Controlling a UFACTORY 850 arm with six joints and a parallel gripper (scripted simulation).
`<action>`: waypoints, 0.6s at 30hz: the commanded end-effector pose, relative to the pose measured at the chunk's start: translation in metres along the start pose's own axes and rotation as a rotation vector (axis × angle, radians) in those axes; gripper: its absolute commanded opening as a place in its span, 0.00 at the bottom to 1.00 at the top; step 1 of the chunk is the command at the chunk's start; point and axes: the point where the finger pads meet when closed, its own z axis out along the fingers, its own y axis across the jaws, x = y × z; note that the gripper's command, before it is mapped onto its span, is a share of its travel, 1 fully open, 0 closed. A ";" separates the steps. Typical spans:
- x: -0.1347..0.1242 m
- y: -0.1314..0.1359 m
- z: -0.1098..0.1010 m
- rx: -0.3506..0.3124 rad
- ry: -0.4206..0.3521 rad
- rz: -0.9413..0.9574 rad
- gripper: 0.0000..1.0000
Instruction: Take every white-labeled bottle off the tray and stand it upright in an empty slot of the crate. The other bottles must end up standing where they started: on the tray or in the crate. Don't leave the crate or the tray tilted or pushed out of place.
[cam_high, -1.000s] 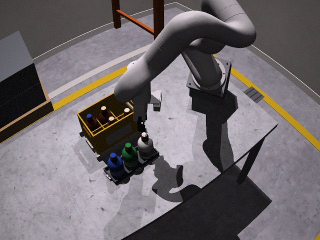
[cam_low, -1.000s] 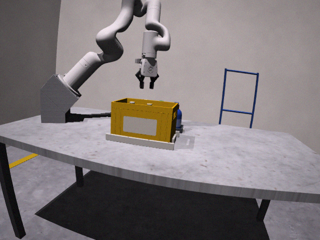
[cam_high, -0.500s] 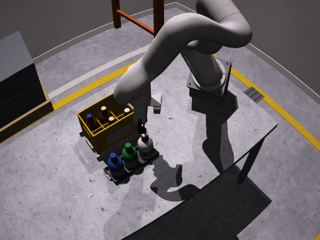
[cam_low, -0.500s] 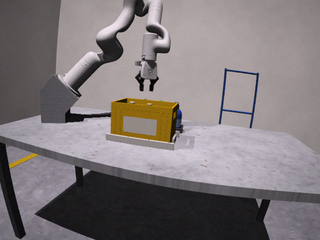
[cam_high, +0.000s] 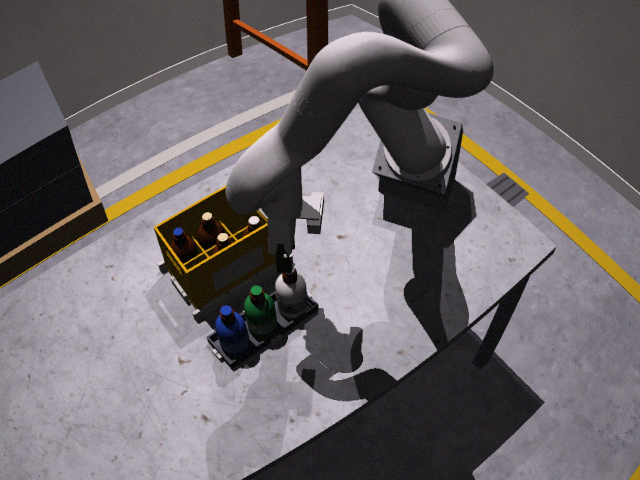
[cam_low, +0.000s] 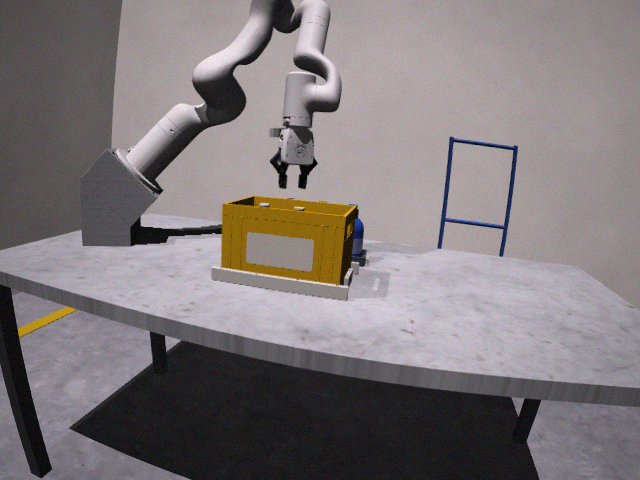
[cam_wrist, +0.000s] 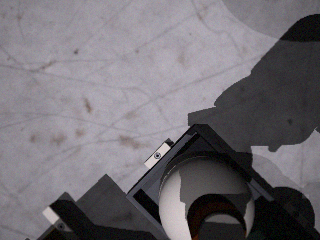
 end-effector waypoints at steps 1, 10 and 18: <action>0.000 0.001 0.005 -0.002 -0.002 -0.001 0.66; 0.000 0.001 0.010 -0.002 -0.002 -0.001 0.66; 0.000 0.001 0.011 -0.002 -0.002 -0.001 0.66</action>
